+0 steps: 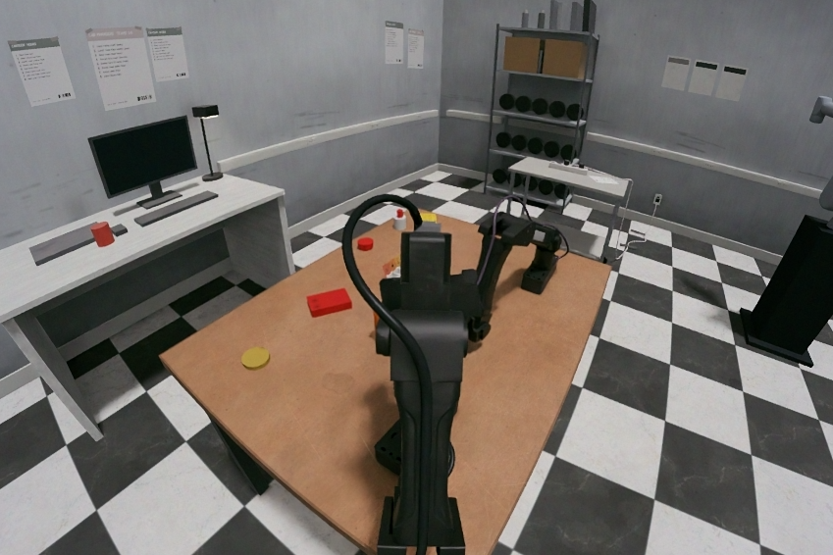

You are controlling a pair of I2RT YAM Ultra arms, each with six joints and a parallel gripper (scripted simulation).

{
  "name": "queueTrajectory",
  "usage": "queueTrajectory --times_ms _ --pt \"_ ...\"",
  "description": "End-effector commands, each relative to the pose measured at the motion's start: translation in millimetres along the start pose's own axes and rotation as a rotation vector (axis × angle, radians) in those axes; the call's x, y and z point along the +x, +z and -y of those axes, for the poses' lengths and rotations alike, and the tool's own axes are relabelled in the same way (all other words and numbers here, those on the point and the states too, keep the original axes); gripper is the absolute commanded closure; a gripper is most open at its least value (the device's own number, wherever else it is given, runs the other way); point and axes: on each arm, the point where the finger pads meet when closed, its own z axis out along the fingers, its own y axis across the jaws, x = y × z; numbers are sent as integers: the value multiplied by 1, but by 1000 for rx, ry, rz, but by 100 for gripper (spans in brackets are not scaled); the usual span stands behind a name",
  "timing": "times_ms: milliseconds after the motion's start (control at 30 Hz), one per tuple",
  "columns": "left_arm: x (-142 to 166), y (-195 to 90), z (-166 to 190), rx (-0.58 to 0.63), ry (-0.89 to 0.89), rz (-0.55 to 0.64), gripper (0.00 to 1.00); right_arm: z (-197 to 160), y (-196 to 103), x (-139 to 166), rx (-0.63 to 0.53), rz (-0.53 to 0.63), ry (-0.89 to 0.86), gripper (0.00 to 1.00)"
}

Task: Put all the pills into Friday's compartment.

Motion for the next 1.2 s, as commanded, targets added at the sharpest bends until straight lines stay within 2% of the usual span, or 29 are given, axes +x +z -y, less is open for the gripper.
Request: queueTrajectory --times_ms 0,133,267,400,533,600,733,900,1100,1167 --pt "-1 0 -1 -3 1 6 0 -2 2 -43 1 17 44 64" --pt "-9 0 -1 -2 -1 32 0 -4 3 -42 -24 11 78 64" --pt "-34 5 2 4 0 59 0 2 2 -38 -76 -21 134 64" --pt "-68 24 7 12 1 50 0 19 -2 -39 -155 -67 199 64" --pt "-108 57 15 25 6 27 0 53 -9 -36 -258 -149 254 64" --pt "-108 57 15 25 6 27 0 53 -9 -36 -258 -149 254 64" --pt "-131 108 21 26 9 -52 0 92 -17 -35 -360 -228 305 64" --pt "-145 165 29 29 15 -123 0 145 -29 -28 -473 -339 346 64" --pt "-149 207 35 31 22 -170 0 192 -40 -17 -563 -450 371 64" --pt "-149 207 35 31 22 -170 0 192 -40 -17 -563 -450 371 64"
